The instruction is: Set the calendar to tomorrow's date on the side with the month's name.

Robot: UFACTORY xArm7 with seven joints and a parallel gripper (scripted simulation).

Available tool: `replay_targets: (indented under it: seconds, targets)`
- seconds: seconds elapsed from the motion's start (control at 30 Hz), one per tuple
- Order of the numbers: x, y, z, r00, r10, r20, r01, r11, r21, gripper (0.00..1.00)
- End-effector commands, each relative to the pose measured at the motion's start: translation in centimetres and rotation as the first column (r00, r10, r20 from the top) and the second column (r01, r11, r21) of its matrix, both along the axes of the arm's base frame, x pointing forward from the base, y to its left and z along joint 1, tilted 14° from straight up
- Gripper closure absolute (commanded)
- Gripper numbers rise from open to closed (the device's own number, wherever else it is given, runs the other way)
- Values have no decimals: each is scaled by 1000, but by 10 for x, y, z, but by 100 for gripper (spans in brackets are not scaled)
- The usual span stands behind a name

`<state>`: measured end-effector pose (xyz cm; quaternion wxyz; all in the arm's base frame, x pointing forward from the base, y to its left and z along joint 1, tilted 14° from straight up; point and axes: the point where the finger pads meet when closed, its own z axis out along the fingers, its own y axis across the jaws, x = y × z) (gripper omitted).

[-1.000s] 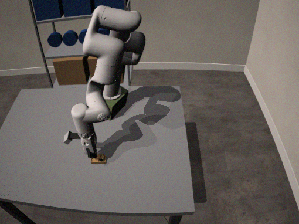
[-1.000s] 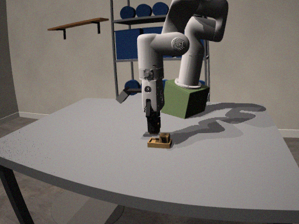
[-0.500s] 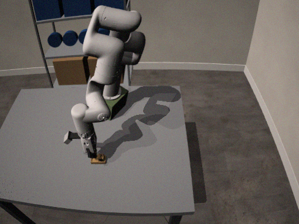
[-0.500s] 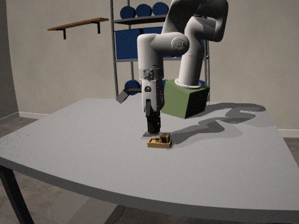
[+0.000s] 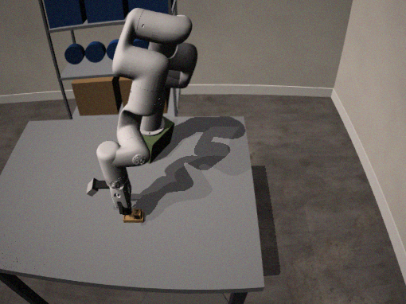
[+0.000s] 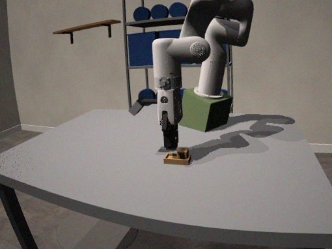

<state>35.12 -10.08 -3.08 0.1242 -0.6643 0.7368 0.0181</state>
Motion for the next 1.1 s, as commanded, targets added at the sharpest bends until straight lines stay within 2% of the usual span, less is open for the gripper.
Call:
replay_targets:
  seconds: [0.0,1.07]
  targets:
    - [1,0,-1,1000,-1,3,1,1000,-1,73]
    - [5,3,-21,1000,-1,3,1,1000,-1,73]
